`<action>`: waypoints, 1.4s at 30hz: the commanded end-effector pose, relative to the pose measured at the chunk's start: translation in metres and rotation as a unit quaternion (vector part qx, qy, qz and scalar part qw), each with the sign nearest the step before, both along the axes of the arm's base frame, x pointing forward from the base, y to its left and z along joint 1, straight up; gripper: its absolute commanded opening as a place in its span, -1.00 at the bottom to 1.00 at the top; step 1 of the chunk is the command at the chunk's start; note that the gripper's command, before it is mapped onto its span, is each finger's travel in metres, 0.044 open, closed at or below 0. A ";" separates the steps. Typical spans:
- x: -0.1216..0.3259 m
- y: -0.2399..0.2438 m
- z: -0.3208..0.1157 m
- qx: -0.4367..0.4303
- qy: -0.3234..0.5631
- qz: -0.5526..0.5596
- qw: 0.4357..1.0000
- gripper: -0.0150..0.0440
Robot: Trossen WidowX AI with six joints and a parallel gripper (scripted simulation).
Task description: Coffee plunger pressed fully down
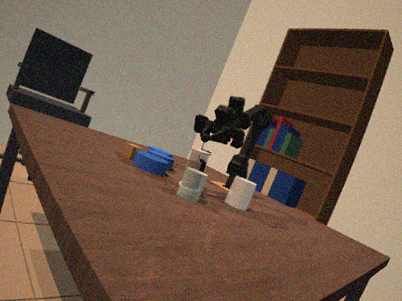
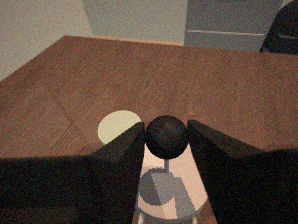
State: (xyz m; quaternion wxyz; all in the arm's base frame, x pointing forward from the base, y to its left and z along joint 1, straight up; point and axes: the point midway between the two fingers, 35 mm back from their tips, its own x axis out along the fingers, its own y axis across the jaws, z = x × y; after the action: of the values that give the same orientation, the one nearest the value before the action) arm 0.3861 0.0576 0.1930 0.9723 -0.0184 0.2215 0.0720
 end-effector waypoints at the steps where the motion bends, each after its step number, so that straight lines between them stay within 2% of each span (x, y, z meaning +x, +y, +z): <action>1: -0.001 0.000 -0.016 -0.002 0.025 -0.001 1.000 -0.11; 42: 0.003 0.001 -0.014 -0.002 0.025 -0.001 1.000 -0.11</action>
State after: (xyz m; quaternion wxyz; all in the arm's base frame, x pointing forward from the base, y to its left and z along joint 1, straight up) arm 0.3897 0.0584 0.1869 0.9696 -0.0194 0.2330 0.0717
